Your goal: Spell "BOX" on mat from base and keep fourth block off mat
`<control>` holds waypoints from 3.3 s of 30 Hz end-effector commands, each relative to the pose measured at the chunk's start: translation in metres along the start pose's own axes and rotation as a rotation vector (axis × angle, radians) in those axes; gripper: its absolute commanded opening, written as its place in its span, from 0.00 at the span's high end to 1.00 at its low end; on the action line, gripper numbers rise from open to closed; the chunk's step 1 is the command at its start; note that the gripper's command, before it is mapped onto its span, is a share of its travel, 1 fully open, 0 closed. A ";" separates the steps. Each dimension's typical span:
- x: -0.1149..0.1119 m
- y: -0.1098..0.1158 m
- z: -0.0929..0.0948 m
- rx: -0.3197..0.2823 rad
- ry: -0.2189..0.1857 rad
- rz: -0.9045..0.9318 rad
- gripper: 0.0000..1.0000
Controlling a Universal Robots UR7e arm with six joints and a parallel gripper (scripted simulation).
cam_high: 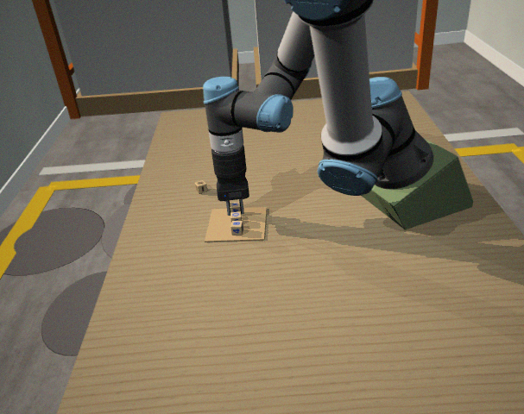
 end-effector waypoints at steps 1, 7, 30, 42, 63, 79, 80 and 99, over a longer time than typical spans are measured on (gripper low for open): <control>0.000 0.000 0.000 0.000 -0.001 0.000 0.51; 0.000 0.000 0.000 0.000 -0.001 0.000 0.51; 0.000 0.000 0.004 0.000 -0.001 0.000 0.51; 0.000 0.000 0.004 0.000 -0.001 0.000 0.51; 0.000 0.000 0.004 0.000 -0.001 0.000 0.51; 0.000 0.000 0.004 0.000 -0.001 0.000 0.27; 0.000 0.000 0.004 0.000 -0.001 0.000 0.27; 0.000 0.000 0.003 0.000 -0.001 0.000 0.21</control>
Point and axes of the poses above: the point where the finger pads meet when closed, its own z axis out along the fingers, its own x axis across the jaws, y = z × x, the point moved 8 cm from there along -z, back along the fingers
